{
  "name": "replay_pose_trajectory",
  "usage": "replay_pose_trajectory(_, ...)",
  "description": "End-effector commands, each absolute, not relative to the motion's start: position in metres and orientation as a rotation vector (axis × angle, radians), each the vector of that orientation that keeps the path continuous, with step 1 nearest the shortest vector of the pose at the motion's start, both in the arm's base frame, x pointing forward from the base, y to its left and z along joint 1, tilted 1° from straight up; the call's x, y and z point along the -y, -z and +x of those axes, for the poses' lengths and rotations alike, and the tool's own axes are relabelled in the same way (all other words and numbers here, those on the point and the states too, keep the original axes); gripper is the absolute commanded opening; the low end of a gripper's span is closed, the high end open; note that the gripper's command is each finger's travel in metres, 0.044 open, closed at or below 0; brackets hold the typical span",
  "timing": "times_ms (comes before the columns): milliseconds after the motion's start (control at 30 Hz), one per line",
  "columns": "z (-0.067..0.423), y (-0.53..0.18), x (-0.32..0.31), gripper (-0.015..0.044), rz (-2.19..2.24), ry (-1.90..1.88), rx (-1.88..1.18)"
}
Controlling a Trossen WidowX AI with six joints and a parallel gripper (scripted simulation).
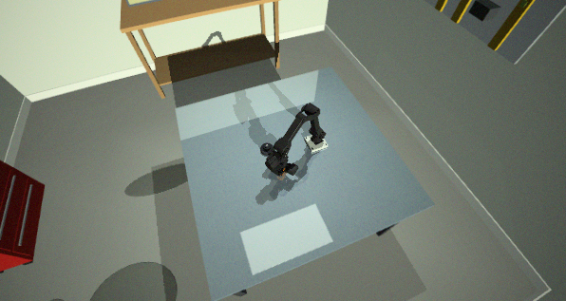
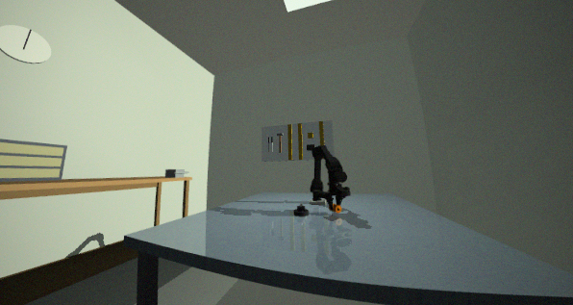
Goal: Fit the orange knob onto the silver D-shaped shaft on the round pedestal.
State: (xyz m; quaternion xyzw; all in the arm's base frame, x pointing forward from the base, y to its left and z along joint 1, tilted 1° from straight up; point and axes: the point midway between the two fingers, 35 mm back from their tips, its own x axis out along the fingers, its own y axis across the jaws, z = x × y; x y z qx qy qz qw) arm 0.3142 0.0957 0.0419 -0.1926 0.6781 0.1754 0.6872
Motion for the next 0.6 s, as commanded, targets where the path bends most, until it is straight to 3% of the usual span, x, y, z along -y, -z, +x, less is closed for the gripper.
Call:
replay_pose_trajectory(0, 0.3139, -0.0425, -0.0960, 0.0179, -0.306, -0.274, -1.537)
replay_pose_trajectory(567, 0.3139, -0.0425, -0.0960, 0.0179, -0.097, -0.068, -1.552)
